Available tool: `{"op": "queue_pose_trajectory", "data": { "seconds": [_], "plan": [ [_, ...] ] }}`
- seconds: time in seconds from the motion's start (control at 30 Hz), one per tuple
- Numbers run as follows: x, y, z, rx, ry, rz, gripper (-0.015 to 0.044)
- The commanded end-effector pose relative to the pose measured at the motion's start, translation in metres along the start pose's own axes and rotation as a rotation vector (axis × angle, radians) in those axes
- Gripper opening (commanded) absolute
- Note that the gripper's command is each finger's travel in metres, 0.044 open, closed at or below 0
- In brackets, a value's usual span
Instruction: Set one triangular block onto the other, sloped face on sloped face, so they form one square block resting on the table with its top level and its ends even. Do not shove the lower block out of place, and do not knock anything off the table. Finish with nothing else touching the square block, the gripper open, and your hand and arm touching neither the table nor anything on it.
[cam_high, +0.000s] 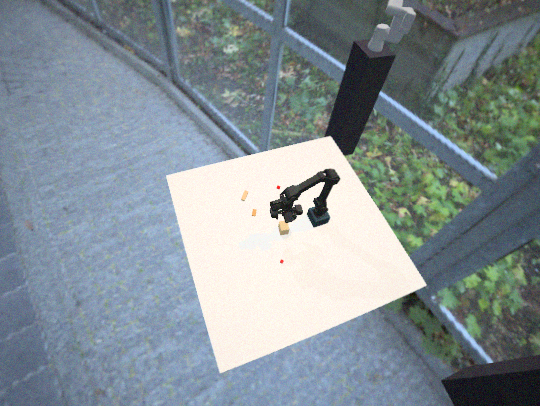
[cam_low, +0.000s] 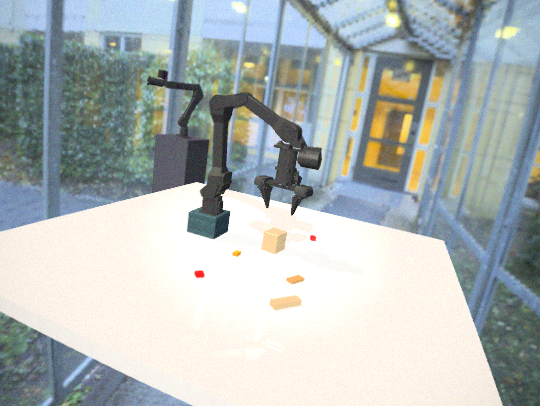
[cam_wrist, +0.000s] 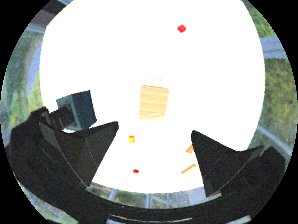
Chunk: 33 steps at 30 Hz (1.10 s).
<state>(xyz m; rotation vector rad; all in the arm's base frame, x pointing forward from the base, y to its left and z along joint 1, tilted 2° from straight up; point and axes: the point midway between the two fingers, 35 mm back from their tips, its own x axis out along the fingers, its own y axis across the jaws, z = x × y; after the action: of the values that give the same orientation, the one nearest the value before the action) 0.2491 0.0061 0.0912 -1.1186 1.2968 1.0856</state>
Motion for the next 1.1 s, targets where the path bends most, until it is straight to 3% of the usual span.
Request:
{"op": "queue_pose_trajectory", "data": {
  "seconds": [0.0,1.07],
  "plan": [
    [-0.0146,0.0042,-0.0006,0.004,0.001,0.006,0.0440],
    [-0.0083,0.0007,-0.0002,0.000,-0.001,-0.005,0.0440]
  ]
}}
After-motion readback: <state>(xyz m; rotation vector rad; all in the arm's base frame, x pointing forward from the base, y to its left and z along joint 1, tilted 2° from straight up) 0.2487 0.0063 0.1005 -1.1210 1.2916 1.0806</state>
